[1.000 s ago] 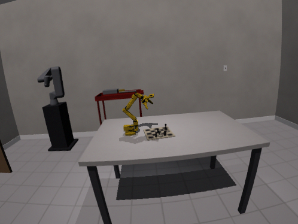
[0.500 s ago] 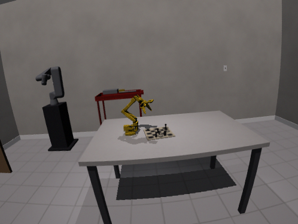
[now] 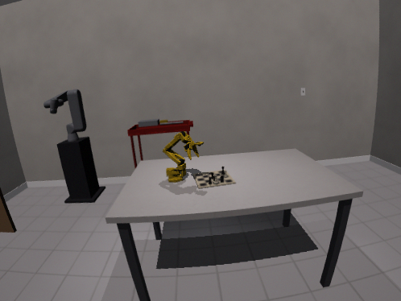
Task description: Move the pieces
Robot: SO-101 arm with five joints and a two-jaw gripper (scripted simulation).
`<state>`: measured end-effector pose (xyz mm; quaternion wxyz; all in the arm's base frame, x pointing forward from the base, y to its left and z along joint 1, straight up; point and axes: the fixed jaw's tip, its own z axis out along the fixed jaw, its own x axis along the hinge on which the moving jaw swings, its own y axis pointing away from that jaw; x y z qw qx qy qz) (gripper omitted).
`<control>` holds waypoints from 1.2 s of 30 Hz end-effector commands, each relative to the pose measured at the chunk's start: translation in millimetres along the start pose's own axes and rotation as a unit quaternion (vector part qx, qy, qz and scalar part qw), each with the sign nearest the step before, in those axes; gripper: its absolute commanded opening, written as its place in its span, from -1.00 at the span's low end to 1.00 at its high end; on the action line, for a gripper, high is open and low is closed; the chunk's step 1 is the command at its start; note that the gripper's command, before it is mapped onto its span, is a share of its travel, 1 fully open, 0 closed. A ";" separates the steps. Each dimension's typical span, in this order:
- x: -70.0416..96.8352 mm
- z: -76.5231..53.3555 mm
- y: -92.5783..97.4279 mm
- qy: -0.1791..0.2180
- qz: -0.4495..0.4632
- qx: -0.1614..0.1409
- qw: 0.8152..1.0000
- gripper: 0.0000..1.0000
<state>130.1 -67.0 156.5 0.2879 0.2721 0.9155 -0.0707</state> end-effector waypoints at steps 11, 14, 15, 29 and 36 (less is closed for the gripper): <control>15.9 5.9 -19.2 0.028 0.008 0.036 0.999 -0.20; 15.9 5.9 -19.2 0.028 0.008 0.036 0.999 -0.20; 15.9 5.9 -19.2 0.028 0.008 0.036 0.999 -0.20; 15.9 5.9 -19.2 0.028 0.008 0.036 0.999 -0.20; 15.9 5.9 -19.2 0.028 0.008 0.036 0.999 -0.20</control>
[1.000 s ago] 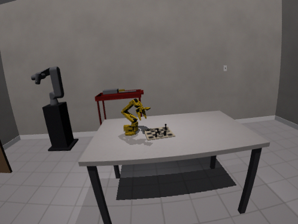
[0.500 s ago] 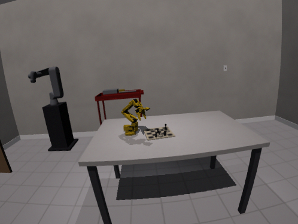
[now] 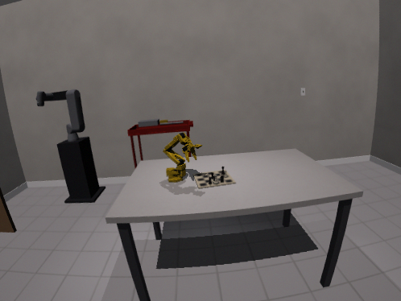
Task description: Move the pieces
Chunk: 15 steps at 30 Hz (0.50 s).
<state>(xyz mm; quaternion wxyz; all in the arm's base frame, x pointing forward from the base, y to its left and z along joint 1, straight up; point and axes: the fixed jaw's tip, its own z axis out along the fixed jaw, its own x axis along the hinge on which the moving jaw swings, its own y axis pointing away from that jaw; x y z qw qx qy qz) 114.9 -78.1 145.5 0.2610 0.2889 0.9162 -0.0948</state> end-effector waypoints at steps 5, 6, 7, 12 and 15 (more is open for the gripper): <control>3.4 2.0 1.4 0.014 -0.008 -0.003 1.000 -0.22; 2.9 2.4 3.3 0.017 -0.014 -0.007 1.000 -0.23; 2.2 2.9 5.8 0.021 -0.021 -0.012 0.999 -0.25; -0.2 5.3 17.0 0.039 -0.055 -0.032 0.997 -0.32; -2.0 8.7 34.2 0.065 -0.105 -0.058 0.991 -0.42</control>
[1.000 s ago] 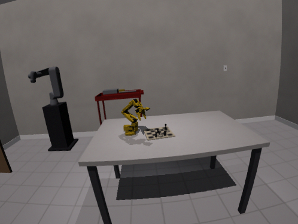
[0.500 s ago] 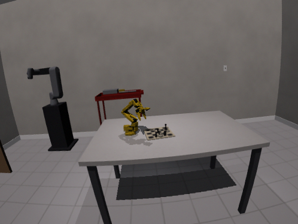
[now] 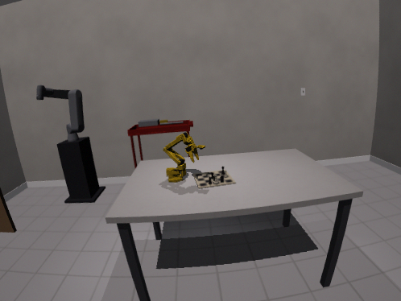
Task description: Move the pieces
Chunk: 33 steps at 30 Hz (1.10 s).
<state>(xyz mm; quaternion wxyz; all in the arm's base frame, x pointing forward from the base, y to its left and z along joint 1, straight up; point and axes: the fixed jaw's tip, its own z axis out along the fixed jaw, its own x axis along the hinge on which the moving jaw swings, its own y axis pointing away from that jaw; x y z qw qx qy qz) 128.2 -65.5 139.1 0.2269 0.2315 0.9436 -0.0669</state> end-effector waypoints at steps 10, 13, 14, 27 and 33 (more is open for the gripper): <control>3.2 19.7 94.4 0.126 -0.261 -0.099 0.952 -0.82; 5.9 20.9 101.3 0.134 -0.279 -0.103 0.945 -0.85; 8.7 22.0 107.5 0.141 -0.295 -0.106 0.939 -0.88; 22.1 25.9 130.7 0.166 -0.357 -0.115 0.912 -1.00; 22.5 26.0 130.9 0.167 -0.358 -0.115 0.911 -1.00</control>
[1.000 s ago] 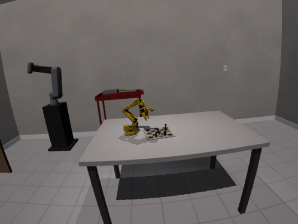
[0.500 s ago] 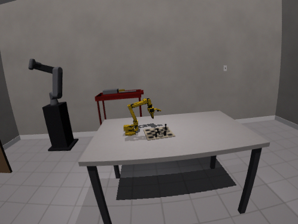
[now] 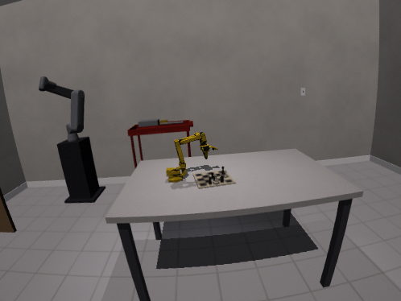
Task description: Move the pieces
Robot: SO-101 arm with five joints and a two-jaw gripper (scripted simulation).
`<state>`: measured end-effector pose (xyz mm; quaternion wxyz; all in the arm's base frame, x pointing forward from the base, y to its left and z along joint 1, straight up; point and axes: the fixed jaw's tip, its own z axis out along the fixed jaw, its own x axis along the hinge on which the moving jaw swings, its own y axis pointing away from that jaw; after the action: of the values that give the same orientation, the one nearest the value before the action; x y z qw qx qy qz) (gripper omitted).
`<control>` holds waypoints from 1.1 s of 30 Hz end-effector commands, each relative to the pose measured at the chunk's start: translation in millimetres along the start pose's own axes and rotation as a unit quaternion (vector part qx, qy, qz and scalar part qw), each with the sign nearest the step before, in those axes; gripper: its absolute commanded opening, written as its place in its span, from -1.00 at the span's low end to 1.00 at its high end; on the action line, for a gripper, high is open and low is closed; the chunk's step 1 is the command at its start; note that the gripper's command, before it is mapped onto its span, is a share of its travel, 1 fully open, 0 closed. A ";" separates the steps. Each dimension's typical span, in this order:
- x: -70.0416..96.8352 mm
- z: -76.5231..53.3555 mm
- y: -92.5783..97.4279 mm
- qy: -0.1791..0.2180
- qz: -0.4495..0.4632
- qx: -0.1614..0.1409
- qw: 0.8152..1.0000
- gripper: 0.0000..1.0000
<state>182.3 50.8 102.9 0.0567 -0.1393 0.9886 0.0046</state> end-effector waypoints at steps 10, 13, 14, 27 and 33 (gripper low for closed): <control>0.7 1.4 4.4 0.009 -0.007 -0.002 1.000 -1.00; 0.8 1.5 4.4 0.010 -0.007 -0.002 1.000 -1.00; 0.8 1.5 4.4 0.010 -0.007 -0.002 1.000 -1.00; 1.8 2.6 4.5 0.014 -0.008 -0.002 1.000 -1.00; 1.9 4.7 4.5 0.020 -0.008 -0.003 1.000 -1.00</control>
<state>181.3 52.8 100.6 0.0489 -0.1451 0.9882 0.0042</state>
